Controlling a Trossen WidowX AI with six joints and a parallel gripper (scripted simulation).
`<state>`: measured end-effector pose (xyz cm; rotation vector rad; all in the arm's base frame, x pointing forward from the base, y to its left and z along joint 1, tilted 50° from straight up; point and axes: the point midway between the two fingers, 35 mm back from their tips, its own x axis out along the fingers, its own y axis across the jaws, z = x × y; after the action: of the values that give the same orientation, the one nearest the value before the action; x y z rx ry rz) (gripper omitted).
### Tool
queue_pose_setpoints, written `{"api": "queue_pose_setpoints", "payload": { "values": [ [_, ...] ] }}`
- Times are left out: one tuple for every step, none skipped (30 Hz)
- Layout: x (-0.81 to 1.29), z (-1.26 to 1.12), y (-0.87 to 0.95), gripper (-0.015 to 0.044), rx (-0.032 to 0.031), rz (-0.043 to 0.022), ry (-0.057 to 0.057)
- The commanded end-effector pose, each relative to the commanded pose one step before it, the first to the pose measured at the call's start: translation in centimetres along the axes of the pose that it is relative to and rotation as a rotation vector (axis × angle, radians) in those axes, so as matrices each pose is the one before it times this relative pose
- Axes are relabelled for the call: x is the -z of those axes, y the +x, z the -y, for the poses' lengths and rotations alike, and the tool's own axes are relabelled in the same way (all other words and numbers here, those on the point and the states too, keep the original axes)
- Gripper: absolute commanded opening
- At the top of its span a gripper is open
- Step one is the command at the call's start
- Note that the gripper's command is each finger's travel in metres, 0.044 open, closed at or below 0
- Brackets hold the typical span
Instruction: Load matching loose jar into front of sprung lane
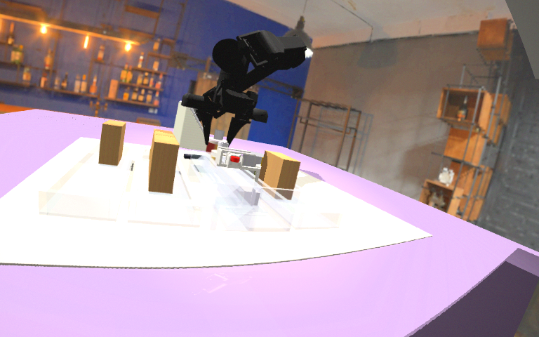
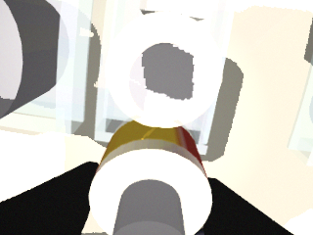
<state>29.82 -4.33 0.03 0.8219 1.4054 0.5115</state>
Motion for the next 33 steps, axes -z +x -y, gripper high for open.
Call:
{"api": "queue_pose_setpoints", "payload": {
  "values": [
    [-0.747, -0.070, -0.149, 0.0000, -0.00393, 0.01479, -0.0063],
    [-0.045, -0.002, 0.000, 0.0000, 0.00000, 0.00001, 0.0000],
    [-0.045, -0.002, 0.000, 0.0000, 0.00000, 0.00001, 0.0000],
    [-0.045, -0.002, 0.000, 0.0000, 0.00000, 0.00001, 0.0000],
    [-0.045, -0.002, 0.000, 0.0000, 0.00000, 0.00001, 0.0000],
    [-0.045, -0.002, 0.000, 0.0000, 0.00000, 0.00001, 0.0000],
    [-0.045, -0.002, -0.002, 0.0000, 0.00000, 0.00001, 0.0000],
    [-0.045, -0.002, -0.002, 0.0000, 0.00000, 0.00001, 0.0000],
    [-0.045, -0.002, -0.002, 0.0000, 0.00000, 0.00001, 0.0000],
    [-0.045, -0.003, -0.002, 0.0000, 0.00000, 0.00001, 0.0000],
    [-0.045, -0.004, -0.002, 0.0000, 0.00000, 0.00001, 0.0000],
    [-0.045, -0.004, -0.002, 0.0000, 0.00000, 0.00001, 0.0000],
    [-0.045, -0.004, -0.002, 0.0000, -0.00001, 0.00001, 0.0000],
    [-0.045, -0.004, -0.002, 0.0000, -0.00001, 0.00001, 0.0000],
    [-0.045, -0.004, -0.002, 0.0000, -0.00001, 0.00001, 0.0000],
    [-0.045, -0.004, -0.002, 0.0000, -0.00001, 0.00001, 0.0000],
    [-0.045, -0.004, -0.002, 0.0000, -0.00001, 0.00001, 0.0000],
    [-0.045, -0.004, -0.002, 0.0000, -0.00001, 0.00001, 0.0000],
    [-0.045, -0.004, -0.002, 0.0000, -0.00001, 0.00001, 0.0000],
    [-0.045, -0.004, -0.002, 0.0000, -0.00001, 0.00001, 0.0000],
    [-0.045, -0.004, -0.002, 0.0000, -0.00001, 0.00001, 0.0000],
    [-0.045, -0.004, -0.002, 0.0000, -0.00001, 0.00001, 0.0000],
    [-0.044, -0.004, -0.002, 0.0000, -0.00001, 0.00001, 0.0000],
    [-0.044, -0.004, -0.002, 0.0000, -0.00001, 0.00001, 0.0000],
    [-0.044, -0.004, -0.002, 0.0000, -0.00001, 0.00001, 0.0000],
    [-0.044, -0.004, -0.002, 0.0000, -0.00001, 0.00001, 0.0000],
    [-0.044, -0.004, -0.006, 0.0000, -0.00001, 0.00001, 0.0000],
    [-0.044, -0.004, -0.006, 0.0000, -0.00001, 0.00001, 0.0000],
    [-0.044, -0.004, -0.006, 0.0000, -0.00001, 0.00001, 0.0000],
    [-0.044, -0.006, -0.006, 0.0000, -0.00001, 0.00001, 0.0000],
    [-0.044, -0.006, -0.006, 0.0000, -0.00001, 0.00001, 0.0000],
    [-0.044, -0.006, -0.006, 0.0000, -0.00001, 0.00001, 0.0000],
    [-0.044, -0.006, -0.006, 0.0000, -0.00001, 0.00001, 0.0000]
  ]
}}
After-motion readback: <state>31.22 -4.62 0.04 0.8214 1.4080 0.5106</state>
